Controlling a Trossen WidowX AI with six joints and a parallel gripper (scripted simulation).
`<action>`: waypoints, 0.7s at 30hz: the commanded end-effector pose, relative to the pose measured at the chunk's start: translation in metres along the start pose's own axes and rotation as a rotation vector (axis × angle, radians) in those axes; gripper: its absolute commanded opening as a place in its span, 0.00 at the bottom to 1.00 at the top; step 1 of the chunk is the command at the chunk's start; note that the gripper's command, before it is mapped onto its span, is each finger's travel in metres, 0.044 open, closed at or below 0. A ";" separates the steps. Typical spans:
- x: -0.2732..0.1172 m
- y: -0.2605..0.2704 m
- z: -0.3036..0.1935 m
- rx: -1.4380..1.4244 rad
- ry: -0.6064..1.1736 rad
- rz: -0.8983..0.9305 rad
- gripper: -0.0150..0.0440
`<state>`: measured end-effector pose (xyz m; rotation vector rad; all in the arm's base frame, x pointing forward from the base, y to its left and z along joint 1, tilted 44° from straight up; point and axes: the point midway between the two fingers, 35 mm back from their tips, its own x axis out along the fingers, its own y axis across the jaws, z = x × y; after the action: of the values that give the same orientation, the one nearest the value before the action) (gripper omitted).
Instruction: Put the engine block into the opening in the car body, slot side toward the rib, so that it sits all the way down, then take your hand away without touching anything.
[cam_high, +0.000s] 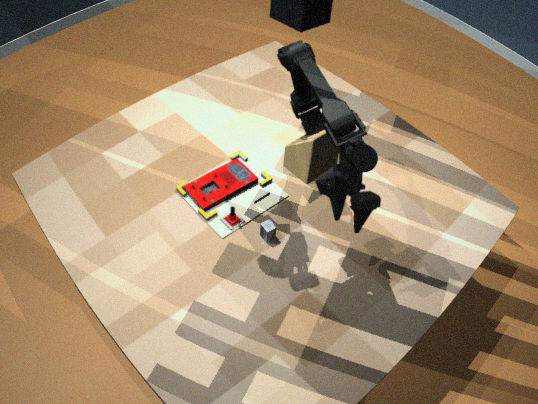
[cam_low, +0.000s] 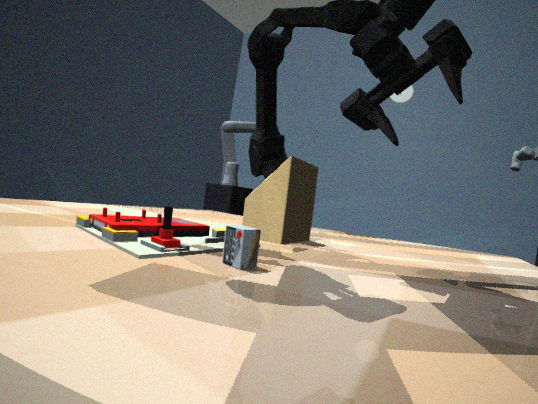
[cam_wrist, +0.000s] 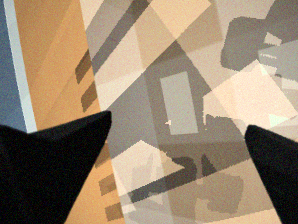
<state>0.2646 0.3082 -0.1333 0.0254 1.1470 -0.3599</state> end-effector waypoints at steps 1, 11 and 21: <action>0.006 -0.025 0.029 -0.032 0.008 -0.095 1.00; 0.015 -0.105 0.090 -0.116 0.102 -0.344 1.00; 0.011 -0.176 0.125 -0.219 0.227 -0.522 1.00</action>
<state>0.3275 0.1195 -0.0674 -0.4112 1.3910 -0.7043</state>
